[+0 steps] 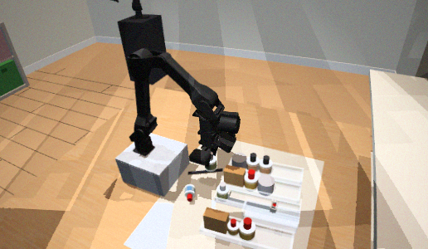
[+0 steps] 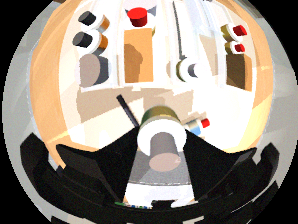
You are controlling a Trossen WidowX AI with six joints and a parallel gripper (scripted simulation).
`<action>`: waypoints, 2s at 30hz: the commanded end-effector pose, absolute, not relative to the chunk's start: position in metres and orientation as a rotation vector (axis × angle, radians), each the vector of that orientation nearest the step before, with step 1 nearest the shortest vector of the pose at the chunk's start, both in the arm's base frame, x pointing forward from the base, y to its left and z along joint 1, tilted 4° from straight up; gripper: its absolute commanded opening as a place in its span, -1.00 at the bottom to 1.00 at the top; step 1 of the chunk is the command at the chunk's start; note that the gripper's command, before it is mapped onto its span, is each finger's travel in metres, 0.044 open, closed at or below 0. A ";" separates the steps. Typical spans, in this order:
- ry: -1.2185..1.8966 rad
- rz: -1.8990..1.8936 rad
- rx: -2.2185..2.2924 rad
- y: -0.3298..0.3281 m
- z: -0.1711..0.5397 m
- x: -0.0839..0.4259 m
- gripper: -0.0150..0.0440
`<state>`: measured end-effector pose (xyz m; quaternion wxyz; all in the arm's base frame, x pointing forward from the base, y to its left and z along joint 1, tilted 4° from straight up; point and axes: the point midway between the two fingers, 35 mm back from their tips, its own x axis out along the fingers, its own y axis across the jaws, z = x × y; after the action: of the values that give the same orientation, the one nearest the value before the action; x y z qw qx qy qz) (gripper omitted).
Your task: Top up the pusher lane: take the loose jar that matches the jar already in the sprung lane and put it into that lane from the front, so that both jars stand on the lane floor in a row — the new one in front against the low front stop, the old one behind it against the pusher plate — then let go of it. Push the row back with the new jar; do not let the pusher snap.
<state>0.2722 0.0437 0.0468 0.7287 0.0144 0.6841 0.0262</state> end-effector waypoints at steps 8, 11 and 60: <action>1.503 0.093 0.015 0.034 0.056 0.278 -0.49; 1.501 0.107 -0.003 0.020 0.043 0.285 -0.49; 1.498 0.138 -0.040 -0.008 -0.008 0.307 -0.49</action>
<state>0.3034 -0.0088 -0.0089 0.7279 -0.0198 0.6826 0.0622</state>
